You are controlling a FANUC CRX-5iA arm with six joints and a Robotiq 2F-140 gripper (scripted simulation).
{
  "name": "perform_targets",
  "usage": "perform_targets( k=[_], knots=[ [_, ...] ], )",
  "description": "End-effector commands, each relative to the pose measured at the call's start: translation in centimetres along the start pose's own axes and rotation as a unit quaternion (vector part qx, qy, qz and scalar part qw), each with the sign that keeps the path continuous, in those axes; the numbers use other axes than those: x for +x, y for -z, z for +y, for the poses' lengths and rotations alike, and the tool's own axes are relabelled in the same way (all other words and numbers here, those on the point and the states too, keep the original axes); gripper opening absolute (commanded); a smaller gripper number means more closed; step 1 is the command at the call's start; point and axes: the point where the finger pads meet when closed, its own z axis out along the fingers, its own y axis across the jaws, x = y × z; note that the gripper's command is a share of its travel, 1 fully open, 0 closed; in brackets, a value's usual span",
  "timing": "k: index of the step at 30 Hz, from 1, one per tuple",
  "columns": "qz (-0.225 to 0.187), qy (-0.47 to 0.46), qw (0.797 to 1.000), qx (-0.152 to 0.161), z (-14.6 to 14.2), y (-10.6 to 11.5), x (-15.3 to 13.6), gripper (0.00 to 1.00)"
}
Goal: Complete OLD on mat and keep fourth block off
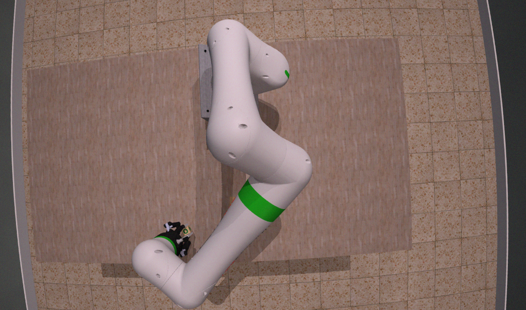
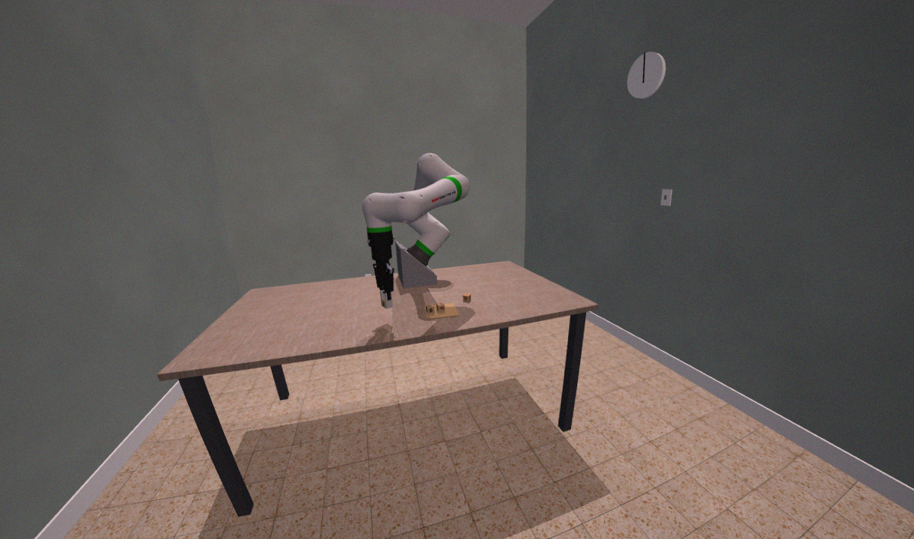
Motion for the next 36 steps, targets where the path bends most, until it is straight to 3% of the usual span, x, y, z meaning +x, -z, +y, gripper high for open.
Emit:
perform_targets(
  k=[1,17,21,23,24,36],
  knots=[
    [0.000,0.000,1.000,0.000,0.0,1.9,0.0,0.16],
    [0.000,-0.004,1.000,0.000,-0.3,2.9,-0.5,0.16],
    [0.002,-0.050,0.999,-0.001,-3.5,3.6,-6.5,0.16],
    [0.002,-0.050,0.999,-0.001,-3.5,3.6,-6.5,0.16],
    [0.003,-0.074,0.997,-0.001,-4.7,3.7,-9.7,0.16],
    [0.001,-0.172,0.985,0.000,-7.6,3.5,-23.5,0.16]
  ],
)
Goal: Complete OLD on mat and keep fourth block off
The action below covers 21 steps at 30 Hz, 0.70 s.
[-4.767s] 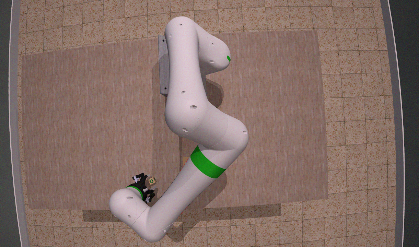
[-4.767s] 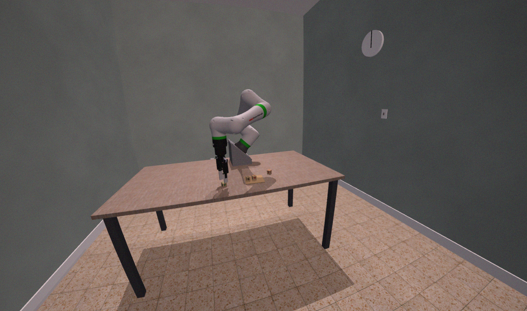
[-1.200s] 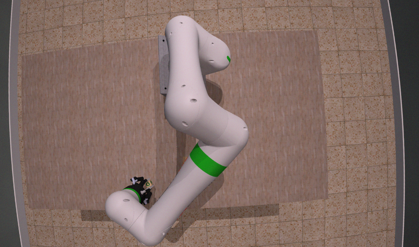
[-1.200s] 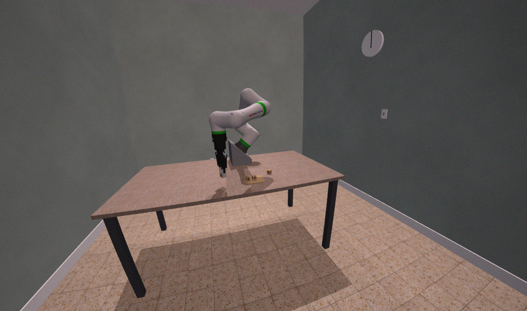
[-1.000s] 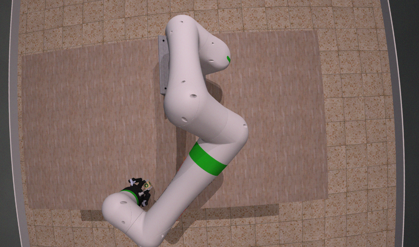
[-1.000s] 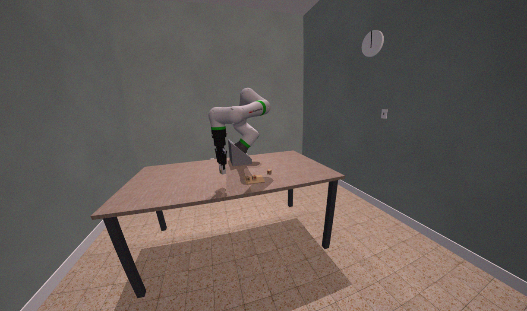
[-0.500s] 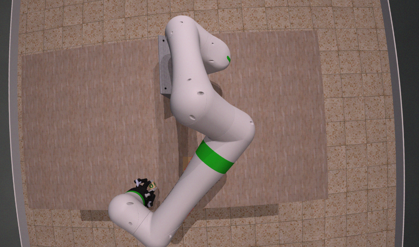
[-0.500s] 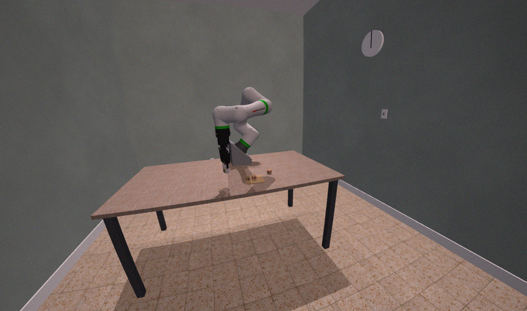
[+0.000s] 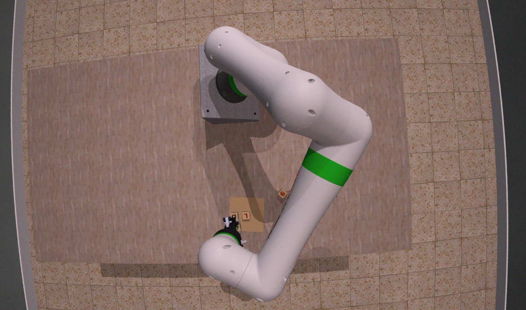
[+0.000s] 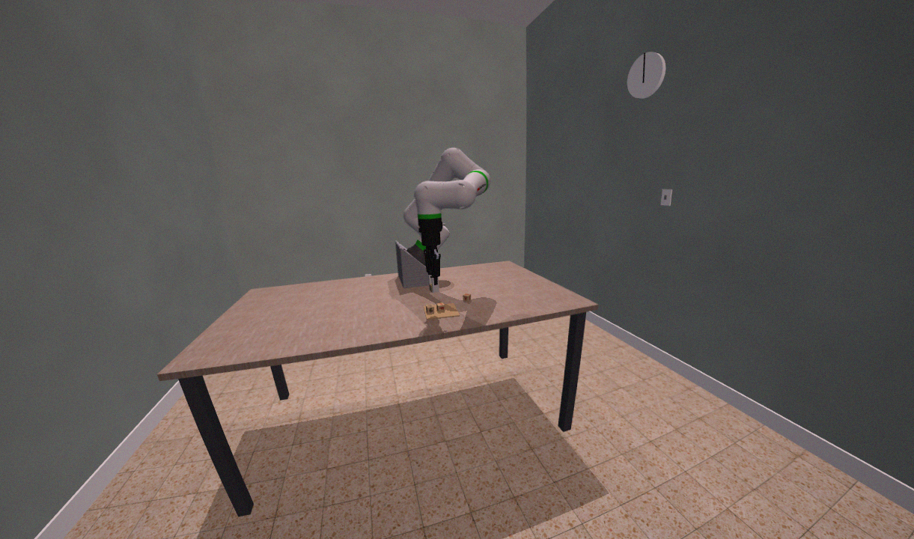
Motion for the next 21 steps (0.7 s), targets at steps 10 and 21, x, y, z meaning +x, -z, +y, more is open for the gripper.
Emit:
perform_targets(
  k=[10,21],
  knots=[
    [0.005,-0.060,0.998,0.003,1.4,-0.3,-8.0,0.16],
    [0.005,-0.060,0.998,0.003,1.4,-0.3,-8.0,0.16]
  ],
)
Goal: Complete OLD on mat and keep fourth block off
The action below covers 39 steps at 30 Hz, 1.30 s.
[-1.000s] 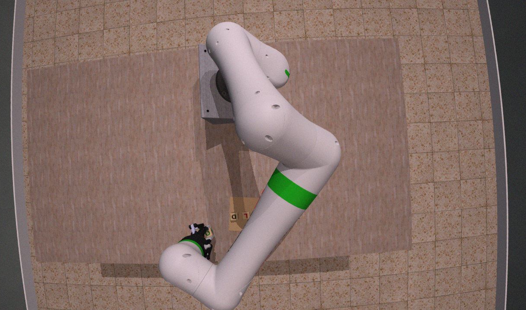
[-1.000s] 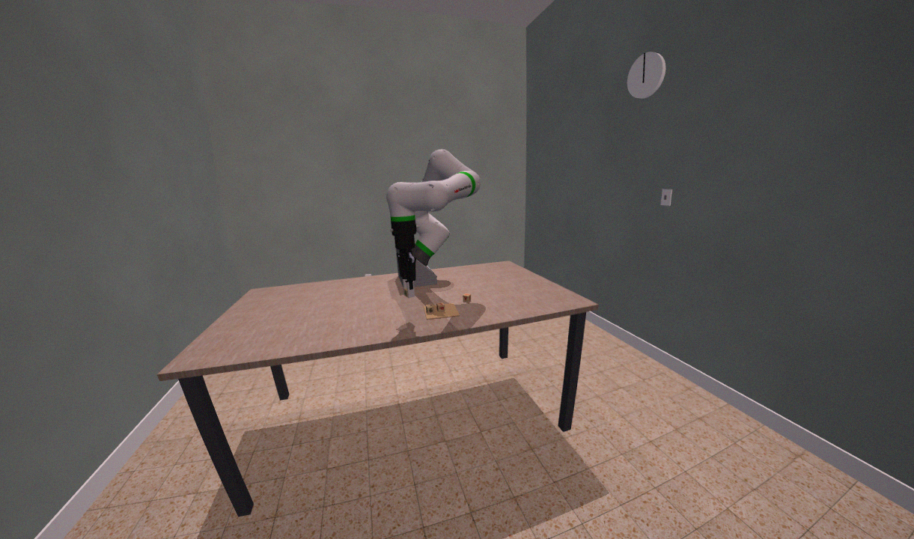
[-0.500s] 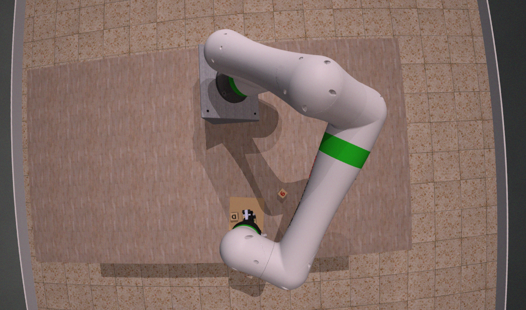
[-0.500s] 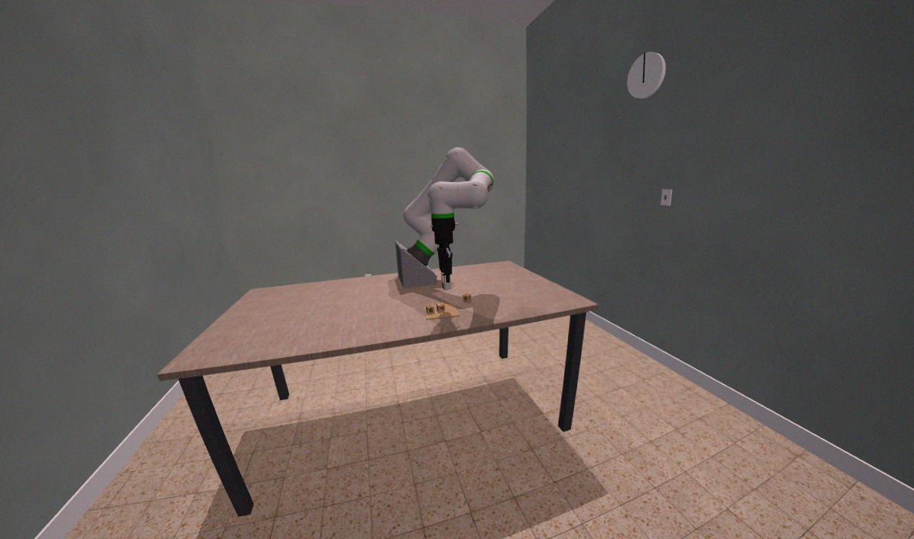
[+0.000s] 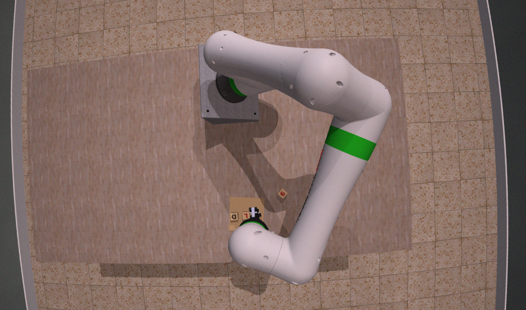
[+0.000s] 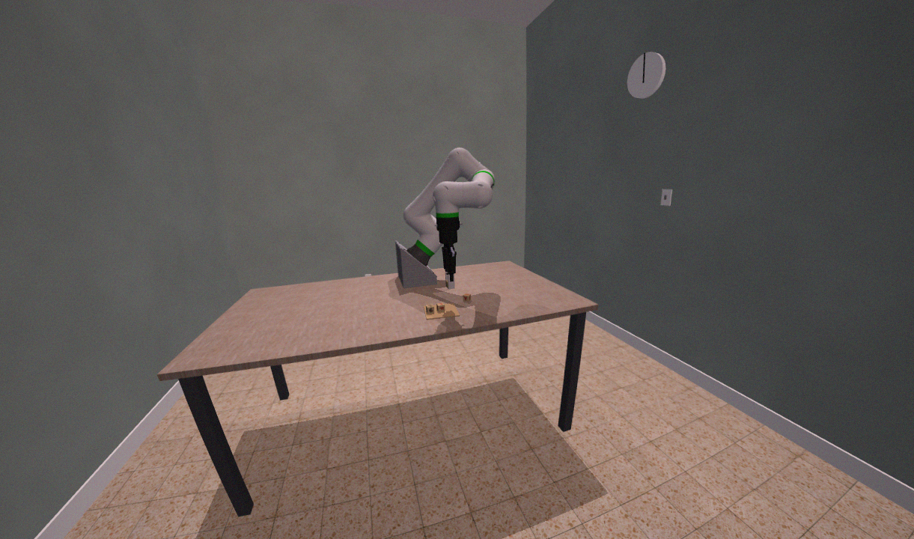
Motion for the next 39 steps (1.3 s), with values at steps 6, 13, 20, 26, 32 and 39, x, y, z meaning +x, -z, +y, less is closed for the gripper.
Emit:
perform_targets(
  k=[6,13,20,26,32,39],
  knots=[
    [0.001,0.000,1.000,0.000,0.0,-0.9,0.0,0.16],
    [0.001,0.000,1.000,0.000,-0.1,-3.6,0.0,0.16],
    [0.001,0.000,1.000,0.000,-0.1,-6.1,0.0,0.16],
    [0.001,0.000,1.000,0.000,-0.1,-8.5,0.0,0.16],
    [0.001,0.000,1.000,0.000,-0.1,-9.5,0.0,0.16],
    [0.001,0.000,1.000,0.000,-0.1,-9.5,0.0,0.16]
  ],
)
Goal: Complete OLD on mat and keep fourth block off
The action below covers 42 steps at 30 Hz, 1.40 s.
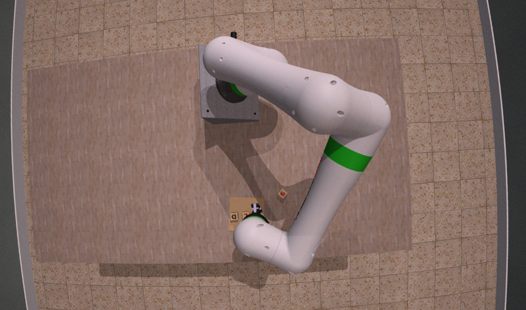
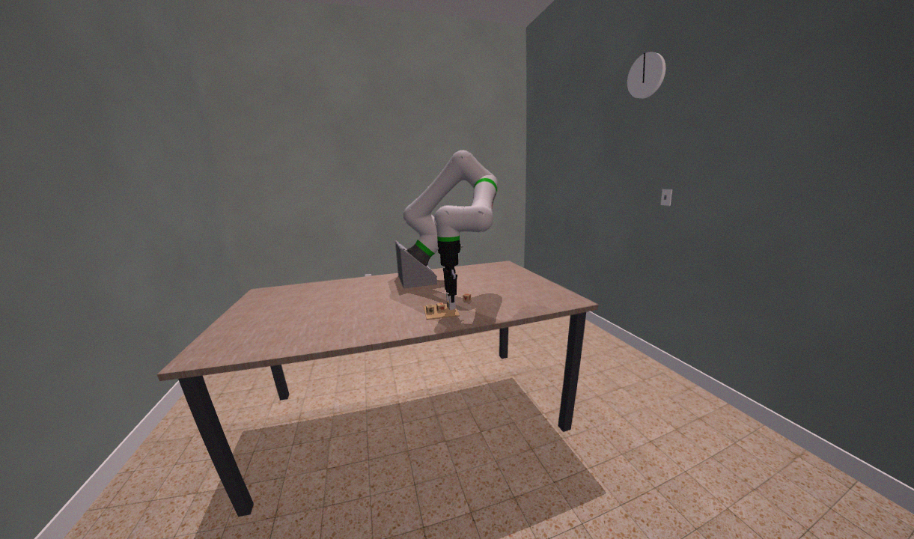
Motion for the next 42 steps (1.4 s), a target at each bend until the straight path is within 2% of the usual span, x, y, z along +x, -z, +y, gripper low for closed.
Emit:
perform_targets(
  k=[1,42],
  knots=[
    [0.000,0.000,1.000,0.000,-0.02,0.02,0.01,0.16],
    [0.000,0.000,1.000,0.000,-0.01,-0.37,0.01,0.16]
  ],
)
